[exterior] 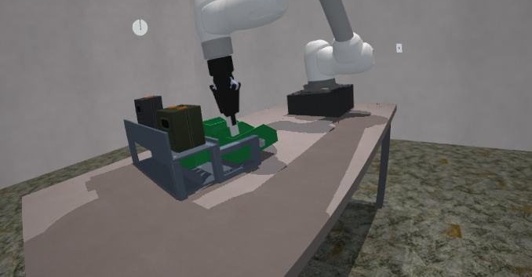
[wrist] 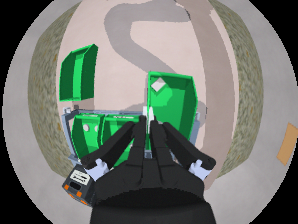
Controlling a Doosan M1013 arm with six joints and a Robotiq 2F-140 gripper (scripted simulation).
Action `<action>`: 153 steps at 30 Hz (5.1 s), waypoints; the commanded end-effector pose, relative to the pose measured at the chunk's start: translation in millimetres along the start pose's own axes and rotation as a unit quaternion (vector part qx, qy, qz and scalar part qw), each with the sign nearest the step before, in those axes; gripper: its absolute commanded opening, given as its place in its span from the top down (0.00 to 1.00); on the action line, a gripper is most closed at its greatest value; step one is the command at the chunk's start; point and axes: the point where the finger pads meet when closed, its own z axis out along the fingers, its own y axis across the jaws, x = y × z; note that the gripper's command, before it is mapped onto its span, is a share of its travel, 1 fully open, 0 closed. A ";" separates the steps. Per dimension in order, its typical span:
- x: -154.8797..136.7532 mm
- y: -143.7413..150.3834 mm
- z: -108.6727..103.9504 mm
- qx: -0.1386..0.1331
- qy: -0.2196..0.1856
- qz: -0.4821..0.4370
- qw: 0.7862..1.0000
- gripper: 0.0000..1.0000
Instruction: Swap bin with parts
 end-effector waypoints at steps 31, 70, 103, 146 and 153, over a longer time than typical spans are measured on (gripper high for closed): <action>-18.5 -0.4 -2.3 -0.002 0.003 0.000 1.000 0.90; -20.4 -0.4 -0.8 -0.002 0.003 0.000 1.000 0.90; -21.4 -0.5 6.4 -0.002 0.001 0.000 1.000 0.90; -27.2 -0.4 7.8 -0.003 -0.005 0.000 1.000 0.90; -30.1 -0.4 7.8 -0.003 -0.006 0.000 1.000 0.90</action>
